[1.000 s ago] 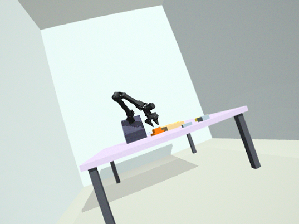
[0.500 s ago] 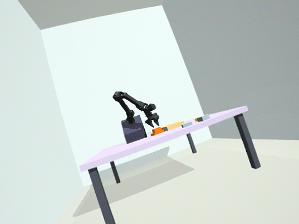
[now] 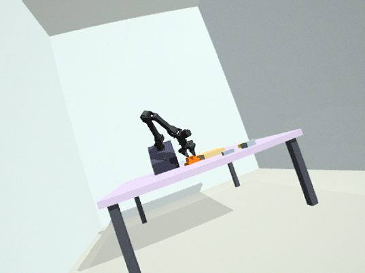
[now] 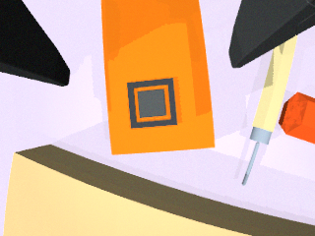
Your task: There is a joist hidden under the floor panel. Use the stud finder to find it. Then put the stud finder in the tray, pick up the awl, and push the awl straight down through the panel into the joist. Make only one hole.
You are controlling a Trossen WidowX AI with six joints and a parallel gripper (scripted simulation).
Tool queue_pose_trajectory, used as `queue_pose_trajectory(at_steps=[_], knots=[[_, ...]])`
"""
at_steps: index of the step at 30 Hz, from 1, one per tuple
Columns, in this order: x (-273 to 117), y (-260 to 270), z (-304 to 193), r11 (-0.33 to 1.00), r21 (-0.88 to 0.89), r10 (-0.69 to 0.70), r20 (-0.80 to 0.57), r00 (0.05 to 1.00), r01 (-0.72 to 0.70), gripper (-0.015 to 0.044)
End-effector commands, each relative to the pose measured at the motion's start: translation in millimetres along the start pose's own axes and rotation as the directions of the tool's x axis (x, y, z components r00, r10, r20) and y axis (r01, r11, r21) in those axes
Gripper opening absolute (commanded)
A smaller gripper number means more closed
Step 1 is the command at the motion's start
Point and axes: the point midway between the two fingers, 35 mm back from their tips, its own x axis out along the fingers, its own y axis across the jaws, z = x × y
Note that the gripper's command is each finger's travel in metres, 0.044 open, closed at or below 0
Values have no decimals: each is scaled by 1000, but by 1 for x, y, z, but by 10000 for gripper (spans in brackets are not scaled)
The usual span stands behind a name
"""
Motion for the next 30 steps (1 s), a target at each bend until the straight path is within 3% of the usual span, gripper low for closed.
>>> queue_pose_trajectory(at_steps=[1, 12, 16, 30], knots=[[7, 2, -2, 1000, -6, 3, 2, 1000, -3, 440], [21, 3, -7, 1000, -7, 2, 1, 1000, -2, 440], [21, 3, -7, 1000, -7, 2, 1, 1000, -2, 335], [21, 3, -7, 1000, -7, 2, 1, 1000, -2, 242]])
